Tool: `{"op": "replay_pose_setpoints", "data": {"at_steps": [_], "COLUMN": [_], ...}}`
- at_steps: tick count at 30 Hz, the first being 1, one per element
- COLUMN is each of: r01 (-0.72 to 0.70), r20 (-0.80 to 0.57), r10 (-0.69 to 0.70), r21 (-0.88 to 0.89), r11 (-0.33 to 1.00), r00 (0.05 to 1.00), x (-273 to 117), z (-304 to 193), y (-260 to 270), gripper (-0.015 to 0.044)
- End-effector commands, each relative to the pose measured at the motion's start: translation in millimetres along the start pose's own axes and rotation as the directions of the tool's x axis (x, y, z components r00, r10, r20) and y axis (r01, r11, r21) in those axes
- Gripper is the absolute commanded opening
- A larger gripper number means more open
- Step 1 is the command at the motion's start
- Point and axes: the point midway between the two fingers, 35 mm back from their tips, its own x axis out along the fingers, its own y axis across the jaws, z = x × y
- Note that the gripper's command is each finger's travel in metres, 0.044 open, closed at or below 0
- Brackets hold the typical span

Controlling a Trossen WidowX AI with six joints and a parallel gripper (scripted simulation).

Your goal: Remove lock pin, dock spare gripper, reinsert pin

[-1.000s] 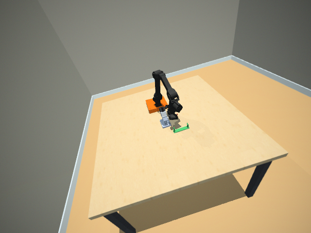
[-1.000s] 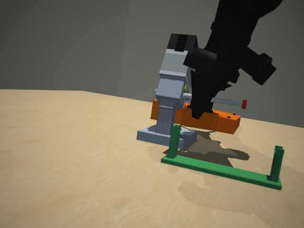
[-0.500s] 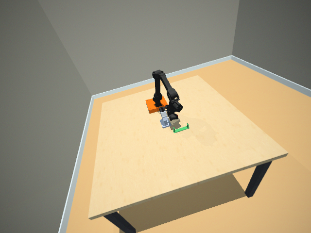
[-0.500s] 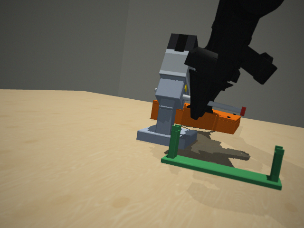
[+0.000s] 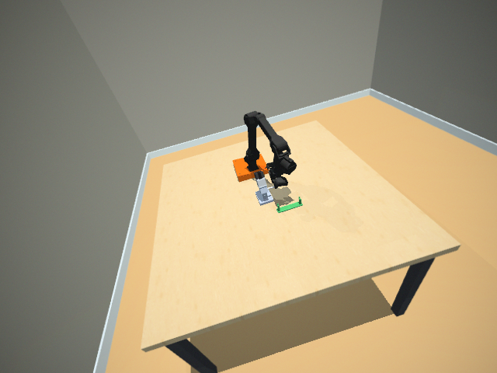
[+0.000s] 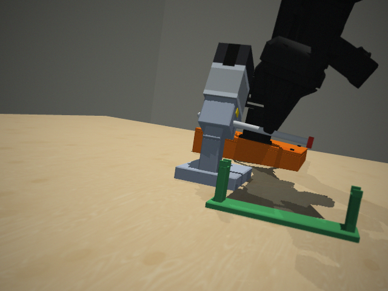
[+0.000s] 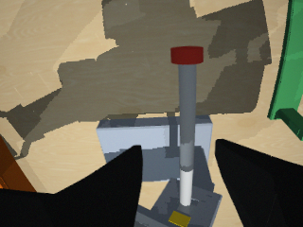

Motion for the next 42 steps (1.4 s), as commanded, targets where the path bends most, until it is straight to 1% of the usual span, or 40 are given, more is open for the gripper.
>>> {"op": "replay_pose_setpoints", "data": {"at_steps": [1,23,24,32,42], "r01": [0.001,-0.003,-0.003,-0.003,-0.003], "r20": [0.001,-0.01,-0.011,-0.011,-0.011], "r10": [-0.001,0.003,0.003,0.003,0.003], "r21": [0.001,-0.014,-0.015,-0.015,-0.015], "r11": [1.0,1.0,1.0,1.0,1.0], "r00": [1.0,1.0,1.0,1.0,1.0], "x": [-10,-60,-53,-53,-53], "z": [4,25,21,21,21], "y": [0,3,3,3,3], "gripper": [0.02,0.02,0.0226,0.0436,0.044]}}
